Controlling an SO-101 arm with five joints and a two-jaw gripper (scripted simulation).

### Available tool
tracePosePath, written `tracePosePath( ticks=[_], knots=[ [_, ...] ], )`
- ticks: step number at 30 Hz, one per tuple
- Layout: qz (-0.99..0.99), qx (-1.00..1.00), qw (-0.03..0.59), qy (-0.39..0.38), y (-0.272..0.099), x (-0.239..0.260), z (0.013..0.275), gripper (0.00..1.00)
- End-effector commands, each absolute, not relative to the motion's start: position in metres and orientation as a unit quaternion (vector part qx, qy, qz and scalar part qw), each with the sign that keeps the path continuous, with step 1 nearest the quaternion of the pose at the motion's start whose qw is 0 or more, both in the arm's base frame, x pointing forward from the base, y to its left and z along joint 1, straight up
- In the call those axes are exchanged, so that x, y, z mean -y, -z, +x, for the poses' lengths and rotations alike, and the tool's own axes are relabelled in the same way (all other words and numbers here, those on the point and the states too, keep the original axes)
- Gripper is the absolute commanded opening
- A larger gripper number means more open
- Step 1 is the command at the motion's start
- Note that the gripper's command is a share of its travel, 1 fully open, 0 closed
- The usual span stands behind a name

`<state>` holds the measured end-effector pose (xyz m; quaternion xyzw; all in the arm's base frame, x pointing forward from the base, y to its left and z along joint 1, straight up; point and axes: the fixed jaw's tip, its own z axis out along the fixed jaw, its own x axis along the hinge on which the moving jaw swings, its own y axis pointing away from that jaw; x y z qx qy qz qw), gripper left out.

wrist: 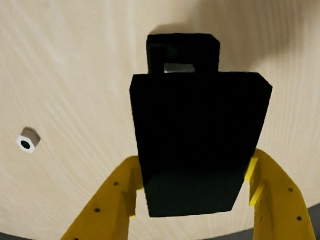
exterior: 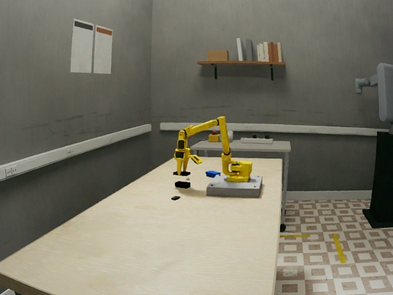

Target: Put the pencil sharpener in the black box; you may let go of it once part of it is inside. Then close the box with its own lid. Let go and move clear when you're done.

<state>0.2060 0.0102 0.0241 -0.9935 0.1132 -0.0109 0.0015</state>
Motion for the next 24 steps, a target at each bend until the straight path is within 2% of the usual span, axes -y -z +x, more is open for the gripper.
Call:
tracePosePath(
  ticks=[1, 24],
  knots=[
    [-0.994, -0.114, 0.0, -0.001, -0.018, -0.012, 0.203, 0.21],
    [-0.994, -0.114, 0.0, -0.001, -0.008, -0.012, 0.202, 0.21]
  ],
)
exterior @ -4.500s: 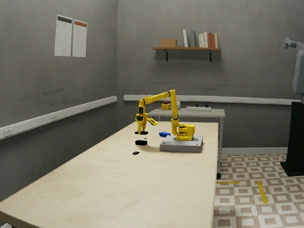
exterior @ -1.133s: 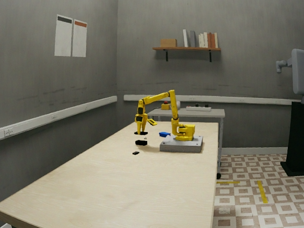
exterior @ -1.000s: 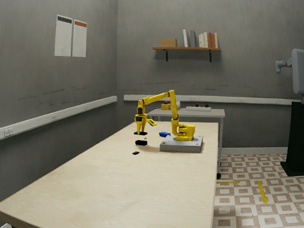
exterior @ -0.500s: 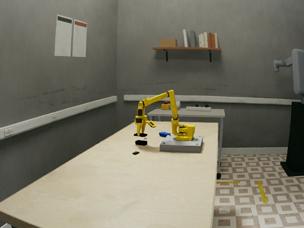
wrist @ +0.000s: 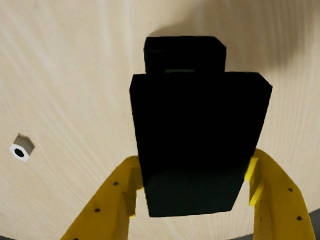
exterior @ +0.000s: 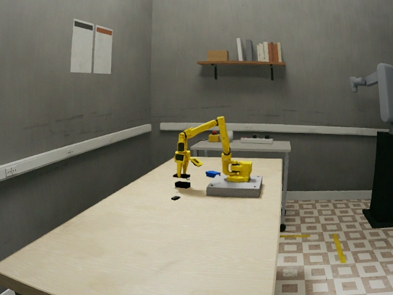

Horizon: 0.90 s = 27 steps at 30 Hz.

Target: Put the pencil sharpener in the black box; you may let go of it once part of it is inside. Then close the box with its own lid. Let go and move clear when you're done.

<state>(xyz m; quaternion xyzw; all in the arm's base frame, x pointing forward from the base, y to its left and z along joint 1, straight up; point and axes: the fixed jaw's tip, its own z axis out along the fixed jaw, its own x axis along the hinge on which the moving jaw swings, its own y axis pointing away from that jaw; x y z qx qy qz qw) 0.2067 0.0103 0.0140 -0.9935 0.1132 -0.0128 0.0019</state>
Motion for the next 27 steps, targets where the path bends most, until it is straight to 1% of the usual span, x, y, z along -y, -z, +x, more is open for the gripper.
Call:
tracePosePath(
  ticks=[1, 27],
  knots=[
    [-0.994, -0.114, 0.0, -0.001, -0.0079, -0.0117, 0.2022, 0.21],
    [-0.994, -0.114, 0.0, -0.001, -0.0035, -0.0083, 0.1981, 0.21]
  ],
)
